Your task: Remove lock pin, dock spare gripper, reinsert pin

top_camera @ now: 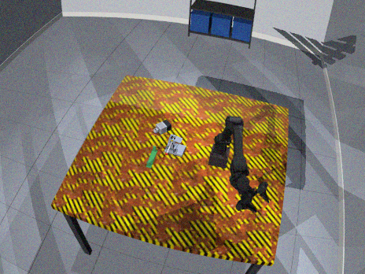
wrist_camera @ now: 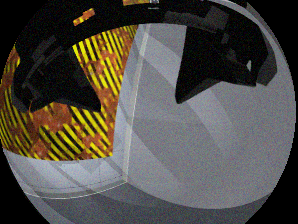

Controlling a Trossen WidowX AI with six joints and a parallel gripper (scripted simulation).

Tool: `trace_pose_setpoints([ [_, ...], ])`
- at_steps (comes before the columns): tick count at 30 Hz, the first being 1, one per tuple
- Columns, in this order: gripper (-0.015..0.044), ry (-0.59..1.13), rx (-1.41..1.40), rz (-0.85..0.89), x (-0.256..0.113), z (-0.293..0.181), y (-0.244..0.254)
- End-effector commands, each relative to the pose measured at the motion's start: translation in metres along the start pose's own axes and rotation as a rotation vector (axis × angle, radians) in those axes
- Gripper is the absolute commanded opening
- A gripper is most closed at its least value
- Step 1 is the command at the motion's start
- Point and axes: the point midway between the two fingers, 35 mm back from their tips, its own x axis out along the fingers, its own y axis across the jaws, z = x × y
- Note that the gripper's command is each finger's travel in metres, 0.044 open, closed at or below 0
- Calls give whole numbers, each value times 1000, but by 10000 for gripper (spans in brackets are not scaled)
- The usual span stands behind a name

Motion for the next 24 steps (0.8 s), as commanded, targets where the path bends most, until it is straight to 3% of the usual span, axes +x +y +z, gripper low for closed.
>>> trace_pose_setpoints([
  [1,374,-2,0,-3,-1,1,-1],
  [4,300,-36,4,-45,-16,9,-16],
  [15,300,-204,25,-347,-132,40,-112],
  [24,300,-239,-17,-638,-247,28,-186],
])
